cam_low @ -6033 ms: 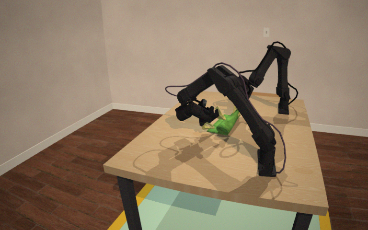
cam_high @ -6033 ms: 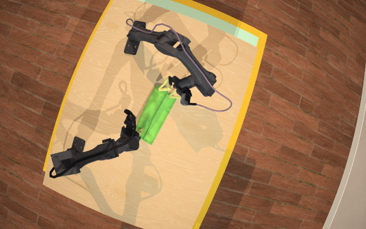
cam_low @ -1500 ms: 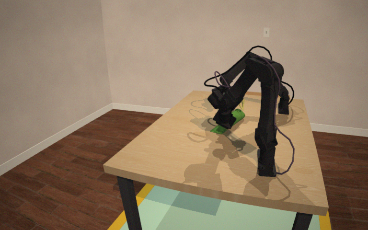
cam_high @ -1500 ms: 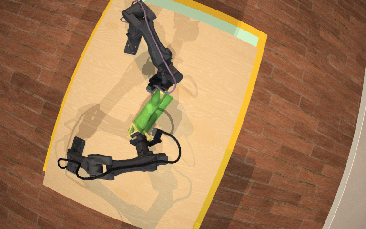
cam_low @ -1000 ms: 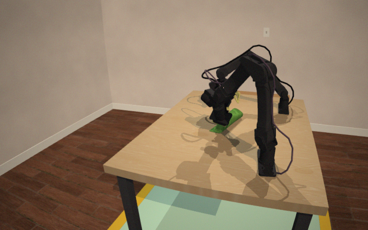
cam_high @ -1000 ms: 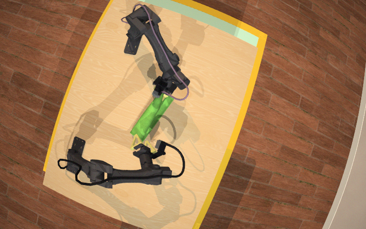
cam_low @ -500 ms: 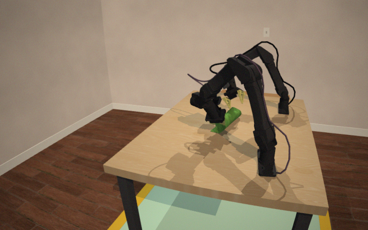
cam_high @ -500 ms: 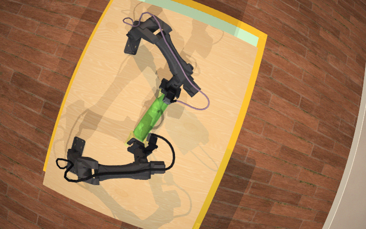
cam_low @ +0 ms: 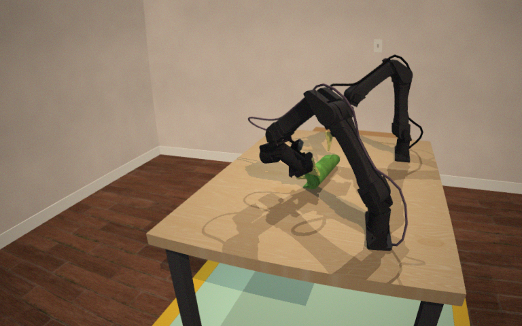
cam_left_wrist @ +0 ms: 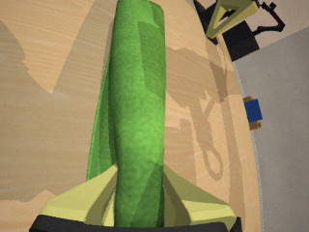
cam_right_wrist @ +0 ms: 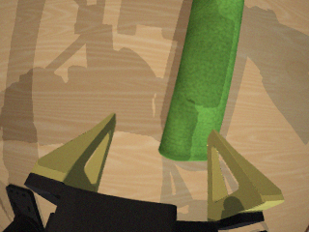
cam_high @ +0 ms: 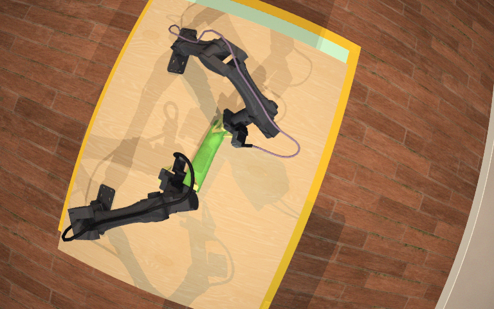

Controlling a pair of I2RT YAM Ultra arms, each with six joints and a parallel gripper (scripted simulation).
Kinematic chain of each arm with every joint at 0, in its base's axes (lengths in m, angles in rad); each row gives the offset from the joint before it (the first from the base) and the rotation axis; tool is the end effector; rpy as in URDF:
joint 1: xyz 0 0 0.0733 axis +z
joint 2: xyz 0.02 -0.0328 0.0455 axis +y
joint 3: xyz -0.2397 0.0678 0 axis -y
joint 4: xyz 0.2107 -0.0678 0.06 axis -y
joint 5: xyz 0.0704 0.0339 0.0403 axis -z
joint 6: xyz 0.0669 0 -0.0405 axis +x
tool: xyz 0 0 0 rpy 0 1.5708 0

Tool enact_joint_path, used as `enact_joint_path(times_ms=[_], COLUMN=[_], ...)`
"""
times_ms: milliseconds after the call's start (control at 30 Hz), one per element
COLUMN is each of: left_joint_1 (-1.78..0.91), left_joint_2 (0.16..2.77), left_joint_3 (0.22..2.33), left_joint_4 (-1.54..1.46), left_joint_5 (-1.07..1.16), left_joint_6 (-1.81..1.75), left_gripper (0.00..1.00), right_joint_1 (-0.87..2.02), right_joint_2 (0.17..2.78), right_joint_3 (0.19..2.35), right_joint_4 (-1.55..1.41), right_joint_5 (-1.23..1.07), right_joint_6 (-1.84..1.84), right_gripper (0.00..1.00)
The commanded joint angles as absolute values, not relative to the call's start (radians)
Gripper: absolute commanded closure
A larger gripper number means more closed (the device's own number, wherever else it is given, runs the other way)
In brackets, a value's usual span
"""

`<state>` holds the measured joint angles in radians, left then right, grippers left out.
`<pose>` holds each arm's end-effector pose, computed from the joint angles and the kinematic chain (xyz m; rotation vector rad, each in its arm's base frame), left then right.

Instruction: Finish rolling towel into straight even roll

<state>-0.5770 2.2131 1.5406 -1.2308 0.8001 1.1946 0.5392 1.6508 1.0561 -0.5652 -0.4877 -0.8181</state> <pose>0.2488 -0.2179 0.1159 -2.0449 -1.9274 1.2721 0.2398 0.1813 0.1706 -1.7472 1.9506 0.5686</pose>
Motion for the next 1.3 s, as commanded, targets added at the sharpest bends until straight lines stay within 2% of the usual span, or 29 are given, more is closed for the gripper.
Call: enact_joint_path(times_ms=[0, 267, 700, 1267], left_joint_1=[-0.569, -0.566, -0.566, -0.566], left_joint_2=[2.264, 2.336, 2.363, 2.363], left_joint_3=[1.609, 1.688, 1.679, 1.679], left_joint_4=[-1.389, -1.5, -1.476, -1.476], left_joint_5=[0.843, 0.852, 0.851, 0.851], left_joint_6=[1.242, 1.281, 1.291, 1.291], left_gripper=[0.68, 0.68, 0.68, 0.68], right_joint_1=[0.593, 0.65, 0.574, 0.6], right_joint_2=[1.55, 1.493, 1.537, 1.674], right_joint_3=[0.946, 0.831, 0.879, 0.712], right_joint_4=[-0.34, -0.177, -0.2, 0.105], right_joint_5=[-0.346, -0.236, -0.313, -0.293], right_joint_6=[-0.777, -0.758, -0.86, -0.834], right_gripper=[0.04, 0.02, 0.02, 0.02])
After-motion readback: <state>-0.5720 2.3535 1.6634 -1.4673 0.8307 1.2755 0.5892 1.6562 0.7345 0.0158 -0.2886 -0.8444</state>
